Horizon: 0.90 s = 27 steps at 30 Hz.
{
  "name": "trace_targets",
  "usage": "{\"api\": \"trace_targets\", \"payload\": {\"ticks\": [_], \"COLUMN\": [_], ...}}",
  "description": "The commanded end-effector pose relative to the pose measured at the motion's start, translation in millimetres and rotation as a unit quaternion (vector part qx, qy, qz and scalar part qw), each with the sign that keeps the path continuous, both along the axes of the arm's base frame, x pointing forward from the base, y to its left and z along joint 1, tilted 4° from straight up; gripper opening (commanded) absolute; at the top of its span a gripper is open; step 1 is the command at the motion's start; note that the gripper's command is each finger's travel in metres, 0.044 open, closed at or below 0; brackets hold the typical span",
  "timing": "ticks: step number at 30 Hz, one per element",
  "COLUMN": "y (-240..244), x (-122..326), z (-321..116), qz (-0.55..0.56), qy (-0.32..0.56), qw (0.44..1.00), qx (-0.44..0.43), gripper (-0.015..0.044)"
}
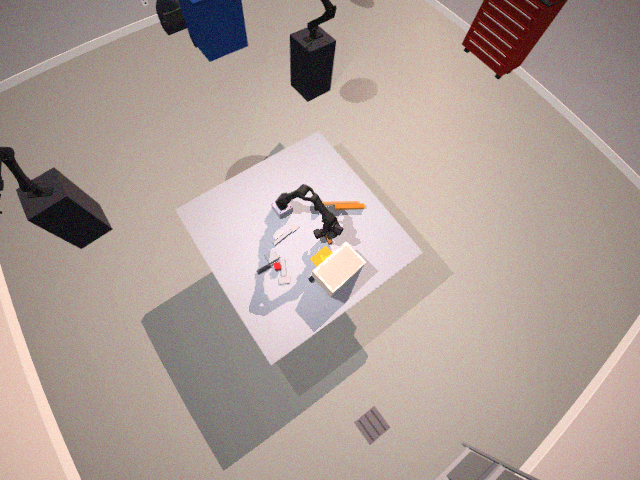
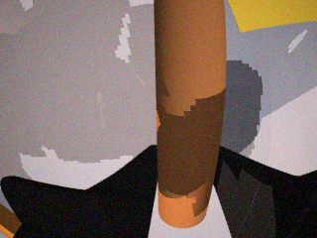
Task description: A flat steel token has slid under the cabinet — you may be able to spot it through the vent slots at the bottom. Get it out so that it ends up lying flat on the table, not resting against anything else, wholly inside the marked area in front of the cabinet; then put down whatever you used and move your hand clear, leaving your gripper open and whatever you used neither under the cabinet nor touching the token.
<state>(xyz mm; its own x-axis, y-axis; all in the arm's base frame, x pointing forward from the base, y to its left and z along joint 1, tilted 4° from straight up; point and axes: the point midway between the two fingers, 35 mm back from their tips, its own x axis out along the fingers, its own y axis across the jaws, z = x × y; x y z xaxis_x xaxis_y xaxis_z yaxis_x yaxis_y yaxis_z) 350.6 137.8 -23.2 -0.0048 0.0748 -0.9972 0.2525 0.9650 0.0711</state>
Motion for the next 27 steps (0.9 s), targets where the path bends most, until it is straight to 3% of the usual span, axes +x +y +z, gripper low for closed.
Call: {"api": "trace_targets", "payload": {"ticks": [1,27], "y": [-8.1,-30.6], "x": [-1.7,-7.8], "z": [-1.6,-3.2], "qz": [-0.004,-0.004], "qy": [0.001,0.001], "qw": [1.000,1.000], "qx": [-0.005,-0.006], "gripper": [0.0000,0.0000]}}
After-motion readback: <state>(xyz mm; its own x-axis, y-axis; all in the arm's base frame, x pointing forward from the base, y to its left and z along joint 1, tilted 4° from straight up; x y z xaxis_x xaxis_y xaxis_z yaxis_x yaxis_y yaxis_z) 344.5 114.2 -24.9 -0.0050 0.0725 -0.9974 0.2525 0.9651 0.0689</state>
